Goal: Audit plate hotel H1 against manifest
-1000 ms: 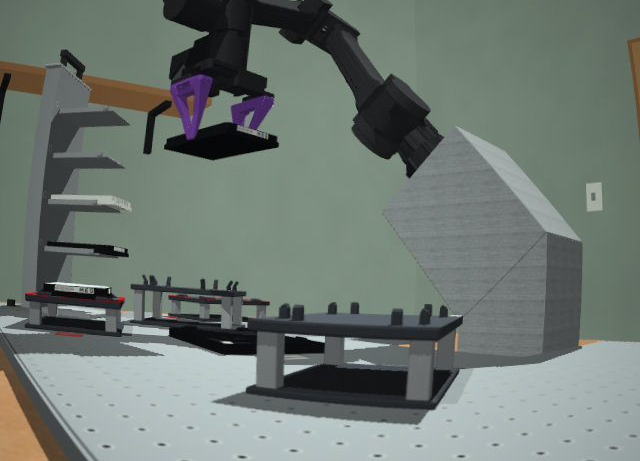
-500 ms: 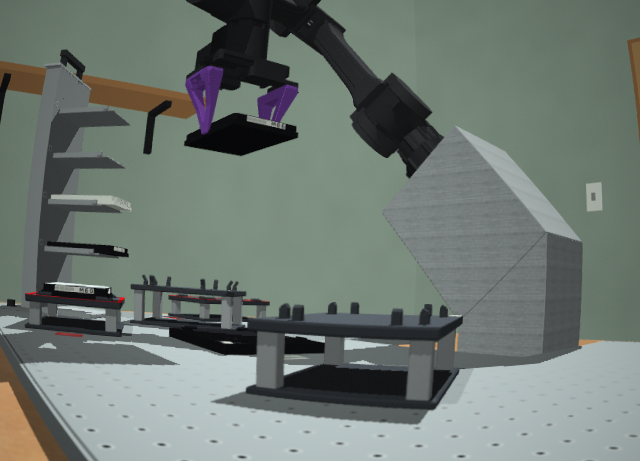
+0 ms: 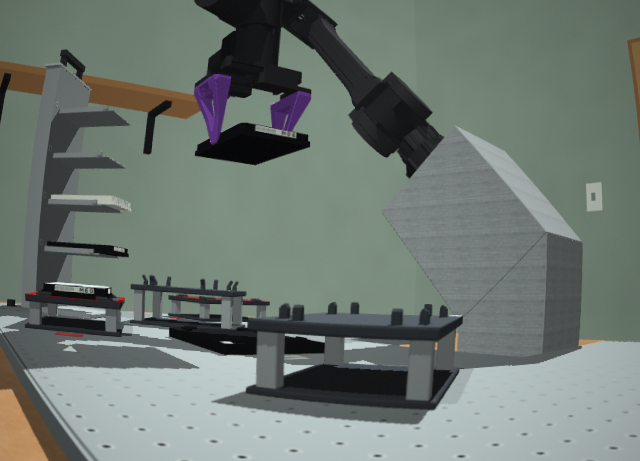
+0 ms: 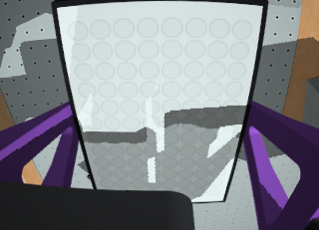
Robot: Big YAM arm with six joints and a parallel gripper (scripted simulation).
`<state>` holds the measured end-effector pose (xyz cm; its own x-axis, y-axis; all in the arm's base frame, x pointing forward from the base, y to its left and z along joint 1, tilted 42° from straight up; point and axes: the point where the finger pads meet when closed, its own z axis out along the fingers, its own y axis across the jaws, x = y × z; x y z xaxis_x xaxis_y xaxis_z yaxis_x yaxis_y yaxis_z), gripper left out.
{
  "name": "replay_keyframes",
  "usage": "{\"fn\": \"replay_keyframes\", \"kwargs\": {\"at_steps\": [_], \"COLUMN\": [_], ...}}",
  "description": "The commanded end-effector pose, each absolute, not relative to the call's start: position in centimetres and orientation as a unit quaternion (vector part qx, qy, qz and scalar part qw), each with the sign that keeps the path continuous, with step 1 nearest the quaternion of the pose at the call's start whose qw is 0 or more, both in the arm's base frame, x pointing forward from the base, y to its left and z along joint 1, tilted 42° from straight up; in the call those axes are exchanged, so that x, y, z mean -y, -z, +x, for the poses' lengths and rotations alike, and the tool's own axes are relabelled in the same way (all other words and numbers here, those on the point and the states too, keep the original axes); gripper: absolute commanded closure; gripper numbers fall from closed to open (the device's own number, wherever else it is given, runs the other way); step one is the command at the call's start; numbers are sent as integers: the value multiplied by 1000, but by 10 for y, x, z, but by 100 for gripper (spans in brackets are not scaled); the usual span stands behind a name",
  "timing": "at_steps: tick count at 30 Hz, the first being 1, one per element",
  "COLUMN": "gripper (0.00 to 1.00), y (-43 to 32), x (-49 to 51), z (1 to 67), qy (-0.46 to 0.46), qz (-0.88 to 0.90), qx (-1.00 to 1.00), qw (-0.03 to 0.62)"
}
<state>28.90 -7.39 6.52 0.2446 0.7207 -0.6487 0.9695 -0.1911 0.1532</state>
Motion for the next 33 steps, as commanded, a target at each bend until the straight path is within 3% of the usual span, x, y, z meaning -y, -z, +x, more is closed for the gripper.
{"fn": "replay_keyframes", "kwargs": {"at_steps": [1, 33], "gripper": [14, 14], "y": [-56, 0], "x": [82, 132], "z": [286, 282], "qy": [229, 230], "qz": [735, 735], "qx": [-575, -575], "qw": [276, 275]}}
